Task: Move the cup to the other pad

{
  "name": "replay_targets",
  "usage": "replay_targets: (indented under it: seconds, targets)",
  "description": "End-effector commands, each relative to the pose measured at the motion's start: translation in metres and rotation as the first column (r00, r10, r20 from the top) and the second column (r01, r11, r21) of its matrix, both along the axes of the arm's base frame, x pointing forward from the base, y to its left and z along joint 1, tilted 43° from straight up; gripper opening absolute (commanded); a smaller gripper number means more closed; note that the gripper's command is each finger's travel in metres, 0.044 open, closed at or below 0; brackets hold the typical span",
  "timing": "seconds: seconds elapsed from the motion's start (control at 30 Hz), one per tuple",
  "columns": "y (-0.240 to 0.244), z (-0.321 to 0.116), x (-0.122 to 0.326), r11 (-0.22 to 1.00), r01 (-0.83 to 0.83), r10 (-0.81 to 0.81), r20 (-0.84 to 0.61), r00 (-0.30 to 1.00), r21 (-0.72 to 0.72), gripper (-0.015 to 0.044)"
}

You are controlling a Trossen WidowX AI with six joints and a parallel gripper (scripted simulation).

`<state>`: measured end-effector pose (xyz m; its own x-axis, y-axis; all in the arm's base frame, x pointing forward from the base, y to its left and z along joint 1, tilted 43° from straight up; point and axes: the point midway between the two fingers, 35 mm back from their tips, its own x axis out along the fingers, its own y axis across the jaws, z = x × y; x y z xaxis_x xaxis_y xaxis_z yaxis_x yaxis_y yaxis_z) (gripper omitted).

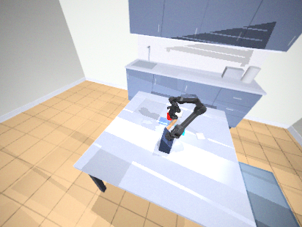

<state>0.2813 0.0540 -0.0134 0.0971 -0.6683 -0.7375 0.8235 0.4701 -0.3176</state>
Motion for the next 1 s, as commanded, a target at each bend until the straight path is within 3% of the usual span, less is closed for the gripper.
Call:
replay_targets:
  seconds: [0.0,0.97]
  targets:
    - [-0.007,0.005,-0.003,1.0,-0.002,0.002,-0.006,1.0,-0.007,0.0]
    - [-0.045,0.041,-0.016,1.0,-0.002,0.002,-0.008,1.0,-0.009,0.0]
